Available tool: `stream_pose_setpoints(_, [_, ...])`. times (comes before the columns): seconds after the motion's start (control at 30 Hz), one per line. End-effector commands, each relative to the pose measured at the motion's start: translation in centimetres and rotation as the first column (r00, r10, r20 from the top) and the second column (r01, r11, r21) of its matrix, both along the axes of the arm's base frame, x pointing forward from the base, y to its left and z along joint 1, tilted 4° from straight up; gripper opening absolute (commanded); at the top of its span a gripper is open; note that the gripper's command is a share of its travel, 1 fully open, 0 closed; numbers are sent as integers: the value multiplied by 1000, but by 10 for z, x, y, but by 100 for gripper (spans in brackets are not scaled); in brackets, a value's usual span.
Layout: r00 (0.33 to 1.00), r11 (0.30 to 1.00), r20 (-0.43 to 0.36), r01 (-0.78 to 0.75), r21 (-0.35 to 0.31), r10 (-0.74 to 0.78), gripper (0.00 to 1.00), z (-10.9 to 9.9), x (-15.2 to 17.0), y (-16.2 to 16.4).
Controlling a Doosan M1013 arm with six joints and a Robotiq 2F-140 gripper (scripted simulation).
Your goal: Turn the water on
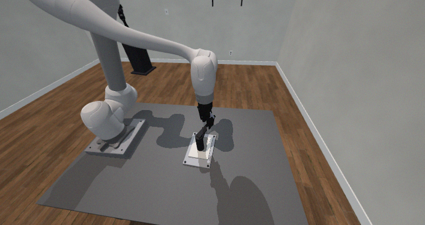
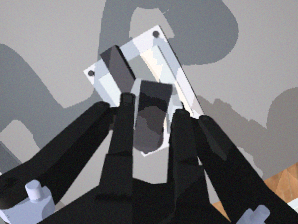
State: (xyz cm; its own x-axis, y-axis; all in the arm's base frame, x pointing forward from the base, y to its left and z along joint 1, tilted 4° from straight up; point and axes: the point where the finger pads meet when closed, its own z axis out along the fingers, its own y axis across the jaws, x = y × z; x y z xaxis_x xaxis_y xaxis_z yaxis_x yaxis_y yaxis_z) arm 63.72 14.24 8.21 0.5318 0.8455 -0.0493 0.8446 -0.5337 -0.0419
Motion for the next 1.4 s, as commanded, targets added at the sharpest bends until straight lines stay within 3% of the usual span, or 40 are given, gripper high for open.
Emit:
stream_pose_setpoints(0.0, [1000,1000,0,0,0,0,0,0,0,0])
stream_pose_setpoints(0.2, [1000,1000,0,0,0,0,0,0,0,0])
stream_pose_setpoints(0.23, [1000,1000,0,0,0,0,40,0,0,0])
stream_pose_setpoints(1.37, [1000,1000,0,0,0,0,40,0,0,0])
